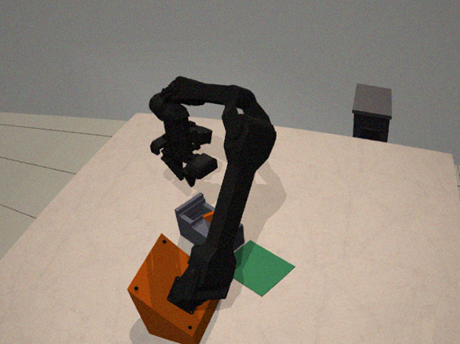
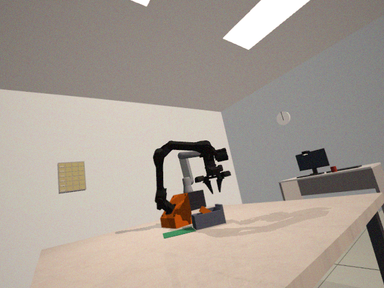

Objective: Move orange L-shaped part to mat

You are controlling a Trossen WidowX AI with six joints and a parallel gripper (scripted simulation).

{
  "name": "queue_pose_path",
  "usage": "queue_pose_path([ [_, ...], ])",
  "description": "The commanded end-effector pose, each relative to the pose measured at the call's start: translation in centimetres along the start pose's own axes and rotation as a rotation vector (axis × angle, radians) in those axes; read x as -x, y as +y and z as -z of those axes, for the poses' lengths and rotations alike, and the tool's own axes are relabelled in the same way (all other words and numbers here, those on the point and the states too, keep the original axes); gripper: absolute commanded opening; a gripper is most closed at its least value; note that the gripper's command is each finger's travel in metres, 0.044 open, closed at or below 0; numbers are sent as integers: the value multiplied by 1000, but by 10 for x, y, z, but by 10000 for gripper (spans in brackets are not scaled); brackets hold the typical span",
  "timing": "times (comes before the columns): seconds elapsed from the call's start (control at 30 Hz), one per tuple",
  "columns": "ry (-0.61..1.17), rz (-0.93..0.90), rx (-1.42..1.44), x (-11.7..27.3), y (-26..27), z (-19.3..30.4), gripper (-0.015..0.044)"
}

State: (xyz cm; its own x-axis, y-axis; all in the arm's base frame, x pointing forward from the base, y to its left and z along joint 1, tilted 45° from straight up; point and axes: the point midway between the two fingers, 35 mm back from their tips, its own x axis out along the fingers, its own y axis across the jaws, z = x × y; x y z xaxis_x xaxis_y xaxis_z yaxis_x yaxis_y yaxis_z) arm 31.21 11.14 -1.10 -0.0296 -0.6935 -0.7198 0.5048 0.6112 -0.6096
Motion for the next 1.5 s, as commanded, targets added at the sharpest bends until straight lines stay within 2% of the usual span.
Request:
queue_pose_path([
  [0.0,0,-1,1,0,0,0,180],
  [0.07,0,-1,1,0,0,0,180],
  [0.2,1,1,147,0,-7,-2,280],
  [0.73,25,2,1554,-1,-78,-10,280],
  [1.23,26,1,1570,-1,-79,-10,280],
  [1.47,25,2,1569,-27,-79,-10,280],
])
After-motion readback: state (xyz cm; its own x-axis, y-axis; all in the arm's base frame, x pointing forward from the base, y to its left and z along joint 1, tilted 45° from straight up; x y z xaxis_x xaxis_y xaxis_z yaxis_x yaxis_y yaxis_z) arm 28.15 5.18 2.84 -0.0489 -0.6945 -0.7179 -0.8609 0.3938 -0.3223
